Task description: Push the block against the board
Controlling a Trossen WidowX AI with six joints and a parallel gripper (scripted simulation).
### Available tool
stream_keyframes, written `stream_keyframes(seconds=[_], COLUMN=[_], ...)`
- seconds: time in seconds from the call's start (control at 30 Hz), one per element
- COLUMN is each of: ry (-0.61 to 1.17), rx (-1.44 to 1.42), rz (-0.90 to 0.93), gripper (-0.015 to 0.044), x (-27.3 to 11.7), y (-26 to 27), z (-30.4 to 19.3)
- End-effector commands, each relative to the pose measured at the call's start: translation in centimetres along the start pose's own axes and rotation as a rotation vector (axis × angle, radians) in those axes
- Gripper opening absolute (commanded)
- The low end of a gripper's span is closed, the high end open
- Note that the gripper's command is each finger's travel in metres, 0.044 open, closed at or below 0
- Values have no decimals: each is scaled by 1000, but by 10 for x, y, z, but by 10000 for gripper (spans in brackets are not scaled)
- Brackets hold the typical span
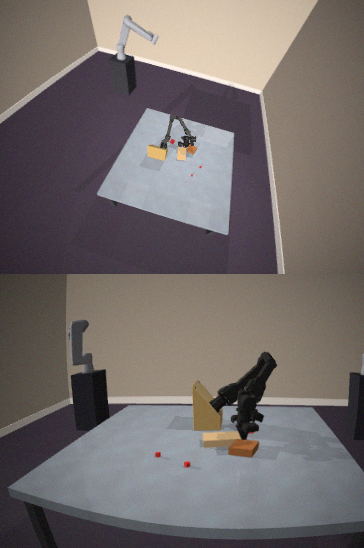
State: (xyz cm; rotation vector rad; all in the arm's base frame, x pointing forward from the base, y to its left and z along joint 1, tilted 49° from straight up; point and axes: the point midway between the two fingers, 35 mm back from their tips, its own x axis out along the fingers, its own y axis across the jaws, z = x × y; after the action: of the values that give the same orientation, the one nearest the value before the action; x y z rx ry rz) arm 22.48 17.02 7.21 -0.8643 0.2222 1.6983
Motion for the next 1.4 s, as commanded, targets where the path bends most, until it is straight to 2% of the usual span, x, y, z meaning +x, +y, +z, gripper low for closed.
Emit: stream_keyframes(seconds=[0.0,0.47,1.37], ry=[16,17,9], rx=[9,9,10], rz=[19,19,15], gripper=[0,0,0], x=[3,3,3], y=[4,5,1], z=[-11,-28,13])
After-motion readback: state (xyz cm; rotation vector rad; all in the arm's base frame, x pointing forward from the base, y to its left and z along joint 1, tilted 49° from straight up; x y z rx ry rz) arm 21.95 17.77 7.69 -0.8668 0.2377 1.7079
